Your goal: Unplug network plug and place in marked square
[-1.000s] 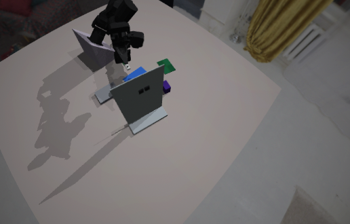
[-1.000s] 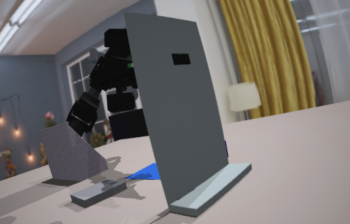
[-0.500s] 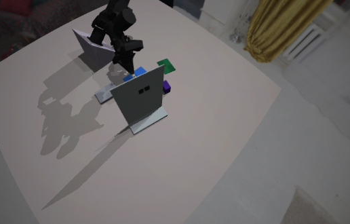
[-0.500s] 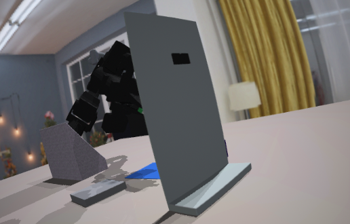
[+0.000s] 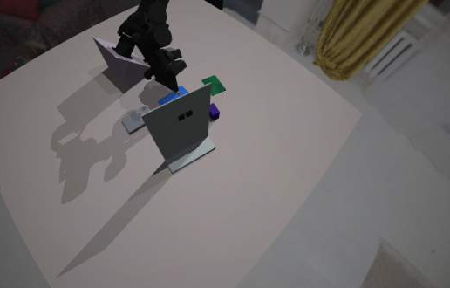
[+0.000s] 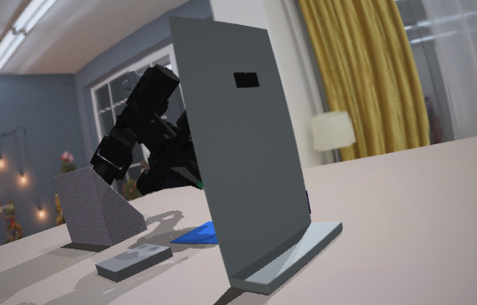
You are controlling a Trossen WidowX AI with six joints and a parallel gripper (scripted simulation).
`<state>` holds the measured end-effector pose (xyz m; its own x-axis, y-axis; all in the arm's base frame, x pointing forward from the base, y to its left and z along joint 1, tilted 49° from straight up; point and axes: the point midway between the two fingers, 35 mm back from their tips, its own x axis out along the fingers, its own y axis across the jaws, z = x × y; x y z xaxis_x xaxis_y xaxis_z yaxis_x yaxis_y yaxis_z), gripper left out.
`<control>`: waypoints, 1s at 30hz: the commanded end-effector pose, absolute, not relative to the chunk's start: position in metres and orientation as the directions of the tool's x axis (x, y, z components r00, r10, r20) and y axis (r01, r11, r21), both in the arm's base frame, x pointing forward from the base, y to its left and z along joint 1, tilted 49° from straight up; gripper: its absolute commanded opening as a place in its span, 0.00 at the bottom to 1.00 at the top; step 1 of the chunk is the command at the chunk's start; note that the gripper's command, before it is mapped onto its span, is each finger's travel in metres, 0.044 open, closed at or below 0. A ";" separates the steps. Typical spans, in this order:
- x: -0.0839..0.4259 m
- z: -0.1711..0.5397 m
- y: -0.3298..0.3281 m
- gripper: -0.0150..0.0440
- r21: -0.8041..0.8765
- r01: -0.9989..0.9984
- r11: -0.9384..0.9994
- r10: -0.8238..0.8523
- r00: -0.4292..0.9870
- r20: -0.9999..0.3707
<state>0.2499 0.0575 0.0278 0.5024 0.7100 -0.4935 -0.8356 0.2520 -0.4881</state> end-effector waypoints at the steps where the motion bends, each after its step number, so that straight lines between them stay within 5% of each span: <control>1: 0.245 0.031 0.064 0.25 -0.490 -0.843 0.224 0.751 0.469 -0.465; 30: 0.247 0.013 0.079 0.25 -0.487 -0.846 0.217 0.748 0.464 -0.474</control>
